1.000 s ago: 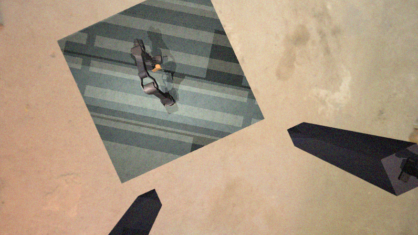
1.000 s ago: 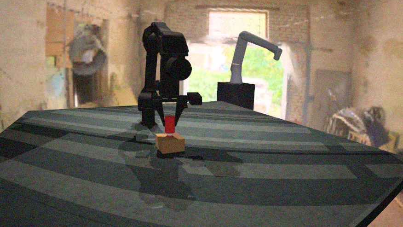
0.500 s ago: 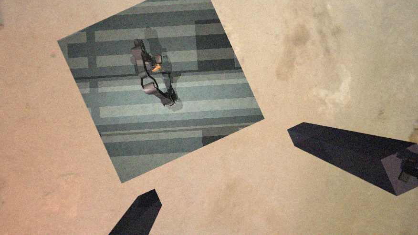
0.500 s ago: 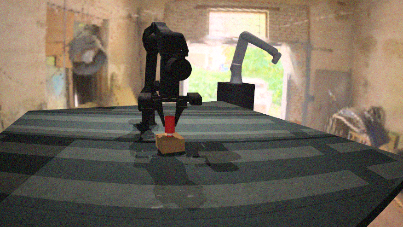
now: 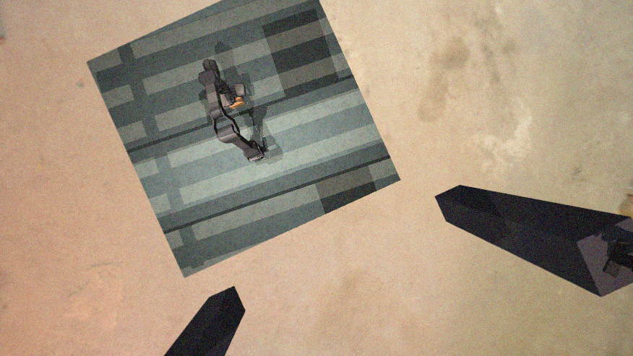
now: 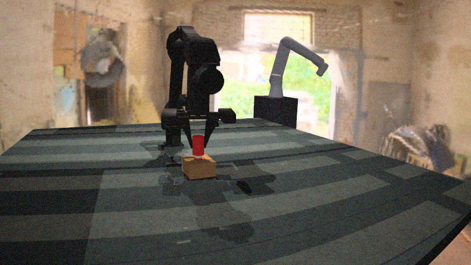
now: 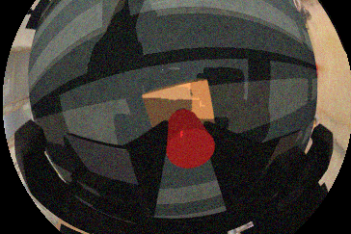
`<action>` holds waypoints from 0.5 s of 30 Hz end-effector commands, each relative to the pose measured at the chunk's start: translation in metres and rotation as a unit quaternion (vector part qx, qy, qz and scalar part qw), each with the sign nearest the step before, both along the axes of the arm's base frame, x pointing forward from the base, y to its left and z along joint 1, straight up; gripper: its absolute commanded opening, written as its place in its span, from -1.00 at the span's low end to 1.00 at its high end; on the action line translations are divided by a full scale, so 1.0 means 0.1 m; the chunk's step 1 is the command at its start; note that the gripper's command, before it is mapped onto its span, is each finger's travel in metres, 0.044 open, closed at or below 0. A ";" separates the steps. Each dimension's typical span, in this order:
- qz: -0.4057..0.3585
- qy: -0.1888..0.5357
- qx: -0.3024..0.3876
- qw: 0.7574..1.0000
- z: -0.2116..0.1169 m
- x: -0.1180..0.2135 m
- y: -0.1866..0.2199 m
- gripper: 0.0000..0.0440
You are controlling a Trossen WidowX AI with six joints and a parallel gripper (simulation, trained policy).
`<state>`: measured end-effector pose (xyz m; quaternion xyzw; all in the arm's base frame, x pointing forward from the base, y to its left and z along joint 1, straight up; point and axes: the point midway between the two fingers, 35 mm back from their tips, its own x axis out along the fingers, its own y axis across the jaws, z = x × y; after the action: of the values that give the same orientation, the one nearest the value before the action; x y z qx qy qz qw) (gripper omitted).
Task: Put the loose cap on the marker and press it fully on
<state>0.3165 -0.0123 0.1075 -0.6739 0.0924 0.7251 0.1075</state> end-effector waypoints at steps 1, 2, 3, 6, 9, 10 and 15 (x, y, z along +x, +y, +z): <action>0.003 0.027 -0.008 1.000 -0.18 -0.06 -0.04 -0.44; 0.003 0.027 -0.008 1.000 -0.18 -0.06 -0.04 -0.44; 0.003 0.027 -0.008 1.000 -0.18 -0.06 -0.04 -0.43; 0.004 0.027 -0.008 1.000 -0.18 -0.06 -0.04 -0.41; 0.005 0.027 -0.008 1.000 -0.18 -0.06 -0.04 -0.38; 0.005 0.027 -0.008 1.000 -0.18 -0.06 -0.04 -0.38; 0.007 0.027 -0.008 1.000 -0.19 -0.06 -0.04 -0.34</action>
<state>0.3165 -0.0126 0.1068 -0.6745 0.0900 0.7253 0.1040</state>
